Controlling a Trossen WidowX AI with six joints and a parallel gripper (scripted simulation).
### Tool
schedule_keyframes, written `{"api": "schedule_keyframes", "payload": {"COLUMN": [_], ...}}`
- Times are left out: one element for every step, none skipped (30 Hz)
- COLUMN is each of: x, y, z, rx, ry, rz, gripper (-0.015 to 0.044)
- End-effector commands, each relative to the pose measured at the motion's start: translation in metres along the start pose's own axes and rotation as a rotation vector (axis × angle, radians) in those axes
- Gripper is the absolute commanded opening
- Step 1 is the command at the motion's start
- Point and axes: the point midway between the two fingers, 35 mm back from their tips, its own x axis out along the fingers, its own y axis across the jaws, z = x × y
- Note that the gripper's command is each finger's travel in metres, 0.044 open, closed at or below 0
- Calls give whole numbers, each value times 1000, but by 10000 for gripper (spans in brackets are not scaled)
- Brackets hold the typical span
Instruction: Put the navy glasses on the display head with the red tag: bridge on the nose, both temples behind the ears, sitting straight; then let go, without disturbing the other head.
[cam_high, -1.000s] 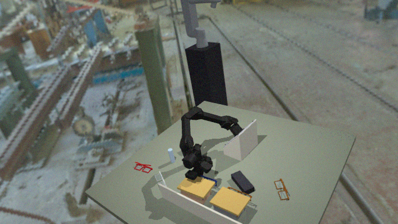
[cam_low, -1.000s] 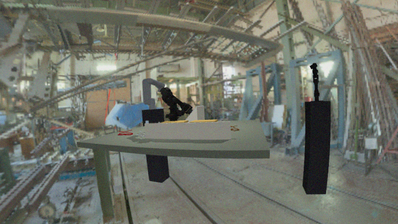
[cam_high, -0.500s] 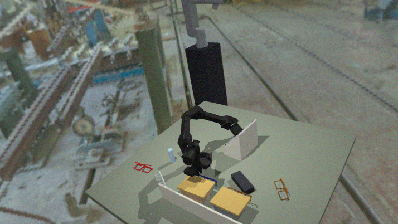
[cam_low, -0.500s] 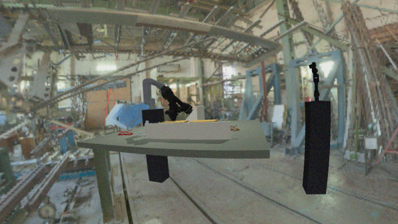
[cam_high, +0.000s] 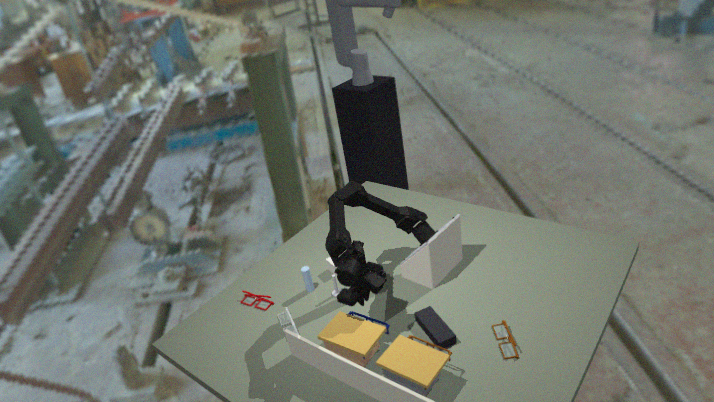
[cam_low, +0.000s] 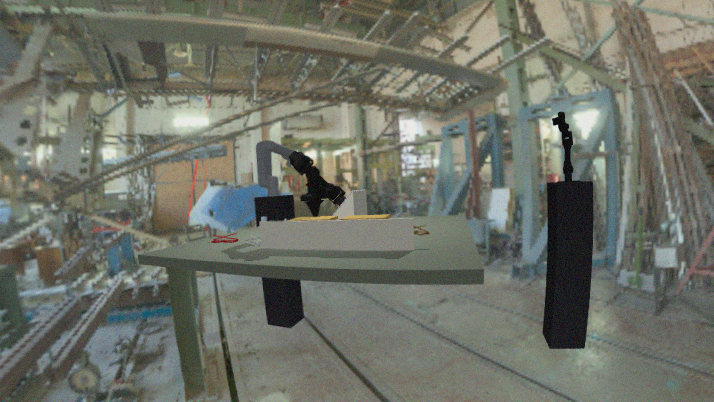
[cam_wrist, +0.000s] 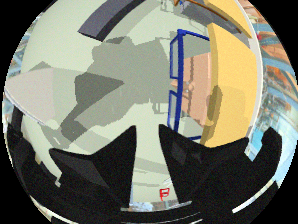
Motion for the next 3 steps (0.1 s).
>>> {"api": "schedule_keyframes", "payload": {"x": [-7,-9,-9], "y": [14,19,20], "z": [0,0,0], "rx": [6,6,6], "ry": [-5,-5,-5], "rz": [0,0,0], "gripper": [107,107,107]}}
